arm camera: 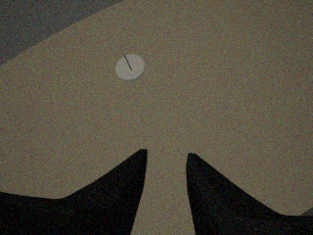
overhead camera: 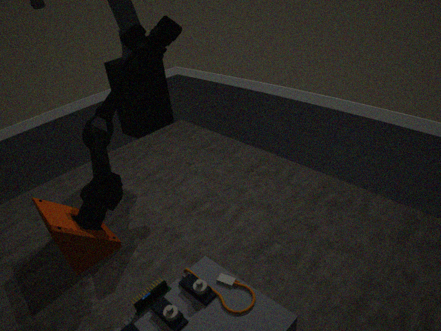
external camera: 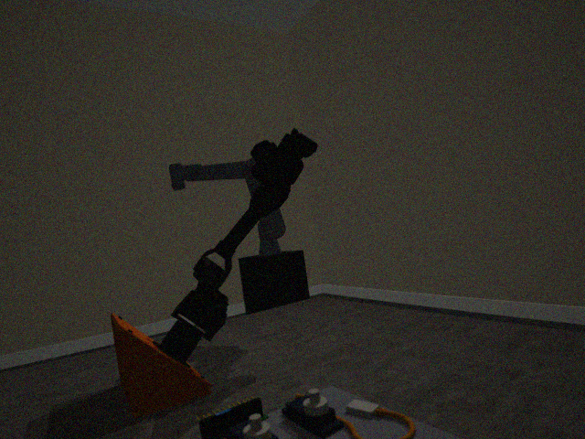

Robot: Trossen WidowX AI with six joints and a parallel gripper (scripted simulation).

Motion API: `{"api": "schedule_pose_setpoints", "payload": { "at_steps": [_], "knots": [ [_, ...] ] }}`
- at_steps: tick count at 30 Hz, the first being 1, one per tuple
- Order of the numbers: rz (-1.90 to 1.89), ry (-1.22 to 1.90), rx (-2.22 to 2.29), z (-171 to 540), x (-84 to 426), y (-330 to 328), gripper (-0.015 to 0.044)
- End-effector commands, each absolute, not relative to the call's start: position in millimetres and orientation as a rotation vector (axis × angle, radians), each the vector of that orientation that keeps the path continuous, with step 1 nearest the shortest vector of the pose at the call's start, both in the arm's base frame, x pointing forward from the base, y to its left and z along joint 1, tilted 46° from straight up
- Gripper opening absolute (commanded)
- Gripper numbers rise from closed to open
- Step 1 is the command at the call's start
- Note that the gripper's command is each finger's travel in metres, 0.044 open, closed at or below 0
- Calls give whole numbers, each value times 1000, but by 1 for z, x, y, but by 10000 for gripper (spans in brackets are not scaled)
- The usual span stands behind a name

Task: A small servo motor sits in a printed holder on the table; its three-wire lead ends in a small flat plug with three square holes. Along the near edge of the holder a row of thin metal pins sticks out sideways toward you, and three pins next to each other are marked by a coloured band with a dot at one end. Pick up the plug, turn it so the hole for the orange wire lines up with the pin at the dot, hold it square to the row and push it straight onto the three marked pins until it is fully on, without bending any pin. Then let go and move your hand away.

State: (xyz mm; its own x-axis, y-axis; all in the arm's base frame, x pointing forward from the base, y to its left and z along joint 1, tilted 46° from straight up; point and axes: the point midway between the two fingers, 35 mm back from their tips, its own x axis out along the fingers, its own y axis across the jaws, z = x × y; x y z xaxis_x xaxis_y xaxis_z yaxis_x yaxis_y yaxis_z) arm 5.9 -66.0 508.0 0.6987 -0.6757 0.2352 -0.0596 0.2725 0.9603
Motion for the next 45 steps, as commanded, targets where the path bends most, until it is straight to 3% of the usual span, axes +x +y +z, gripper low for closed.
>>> {"api": "schedule_pose_setpoints", "payload": {
  "at_steps": [1, 45],
  "knots": [
    [-465, -676, 1214, 506, 20, -68, 115],
    [-393, -395, 860, 483, 140, -75, 115]
  ]
}}
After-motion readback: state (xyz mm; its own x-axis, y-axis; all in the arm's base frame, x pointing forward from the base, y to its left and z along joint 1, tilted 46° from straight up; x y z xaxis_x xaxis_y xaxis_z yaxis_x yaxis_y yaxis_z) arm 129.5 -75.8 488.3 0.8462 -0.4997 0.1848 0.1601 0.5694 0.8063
